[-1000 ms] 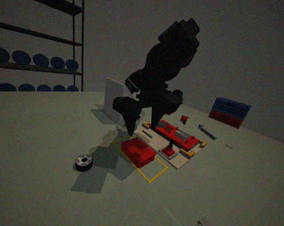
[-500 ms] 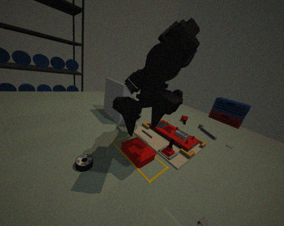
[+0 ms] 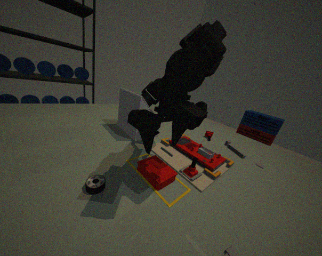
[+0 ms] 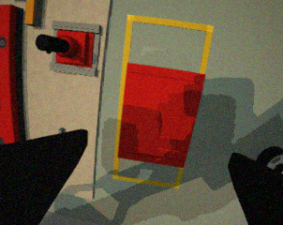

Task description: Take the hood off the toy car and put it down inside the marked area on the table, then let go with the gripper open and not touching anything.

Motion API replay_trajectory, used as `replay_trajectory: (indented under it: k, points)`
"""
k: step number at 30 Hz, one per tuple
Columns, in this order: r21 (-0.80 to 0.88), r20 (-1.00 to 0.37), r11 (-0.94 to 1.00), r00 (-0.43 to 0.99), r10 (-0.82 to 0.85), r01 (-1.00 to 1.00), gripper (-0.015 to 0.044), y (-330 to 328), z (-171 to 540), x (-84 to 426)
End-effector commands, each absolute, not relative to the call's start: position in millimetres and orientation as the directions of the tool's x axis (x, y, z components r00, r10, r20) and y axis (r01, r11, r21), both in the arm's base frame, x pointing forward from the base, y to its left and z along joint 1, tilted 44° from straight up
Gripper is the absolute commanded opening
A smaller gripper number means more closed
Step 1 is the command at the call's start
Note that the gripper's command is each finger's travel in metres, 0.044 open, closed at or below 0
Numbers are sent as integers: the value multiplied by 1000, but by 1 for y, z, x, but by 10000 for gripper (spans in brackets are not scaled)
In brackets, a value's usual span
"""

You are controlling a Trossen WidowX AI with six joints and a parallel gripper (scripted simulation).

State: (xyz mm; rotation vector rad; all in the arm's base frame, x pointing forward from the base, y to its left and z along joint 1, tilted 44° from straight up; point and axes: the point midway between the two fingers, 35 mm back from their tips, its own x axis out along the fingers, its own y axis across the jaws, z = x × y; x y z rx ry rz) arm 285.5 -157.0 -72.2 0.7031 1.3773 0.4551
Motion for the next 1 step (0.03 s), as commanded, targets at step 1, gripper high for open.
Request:
replay_trajectory:
  k: [1]
  points:
    - [686, -727, 721, 153, 670, 101, 440, -157, -72, 285]
